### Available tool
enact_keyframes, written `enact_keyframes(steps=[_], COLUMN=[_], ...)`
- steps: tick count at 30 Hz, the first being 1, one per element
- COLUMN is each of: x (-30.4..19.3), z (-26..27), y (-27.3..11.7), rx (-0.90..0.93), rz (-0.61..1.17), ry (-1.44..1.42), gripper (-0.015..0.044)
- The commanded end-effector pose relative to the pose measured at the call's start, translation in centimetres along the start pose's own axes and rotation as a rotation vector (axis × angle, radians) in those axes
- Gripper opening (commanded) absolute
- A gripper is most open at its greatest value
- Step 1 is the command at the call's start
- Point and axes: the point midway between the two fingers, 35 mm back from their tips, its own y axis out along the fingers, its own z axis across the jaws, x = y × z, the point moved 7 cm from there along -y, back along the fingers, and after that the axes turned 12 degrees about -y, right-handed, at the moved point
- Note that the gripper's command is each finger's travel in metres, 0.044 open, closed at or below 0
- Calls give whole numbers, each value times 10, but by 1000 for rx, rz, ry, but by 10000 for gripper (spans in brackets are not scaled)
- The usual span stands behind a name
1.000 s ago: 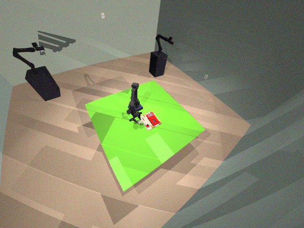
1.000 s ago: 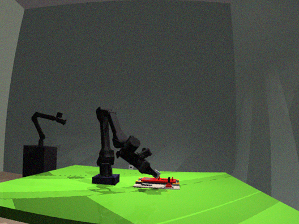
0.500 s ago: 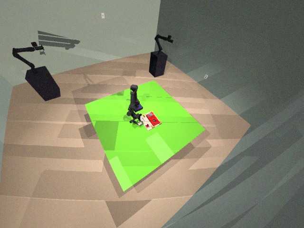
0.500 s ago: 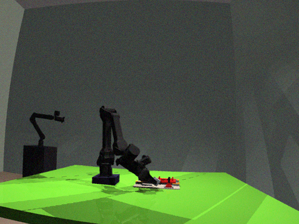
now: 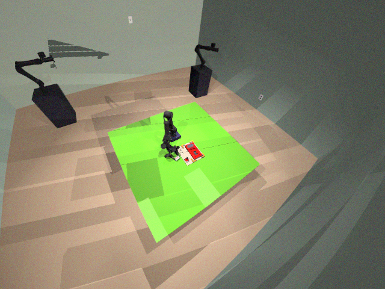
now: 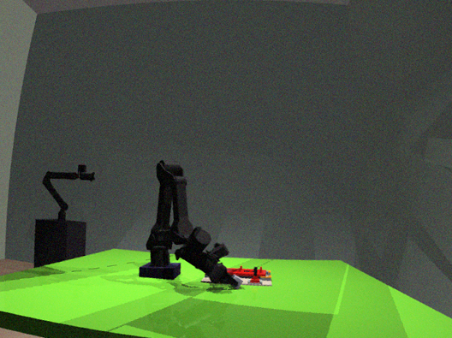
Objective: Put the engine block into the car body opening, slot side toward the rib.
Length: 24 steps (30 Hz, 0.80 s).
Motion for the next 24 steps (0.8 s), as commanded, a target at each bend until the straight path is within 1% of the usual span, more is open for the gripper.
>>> enact_keyframes(steps=[1, 7, 24], x=[-6, 2, 0], z=[3, 0, 0], y=[2, 1, 2], rx=[2, 2, 2], rz=[19, 19, 19], ry=[8, 8, 8], gripper=[0, 0, 0])
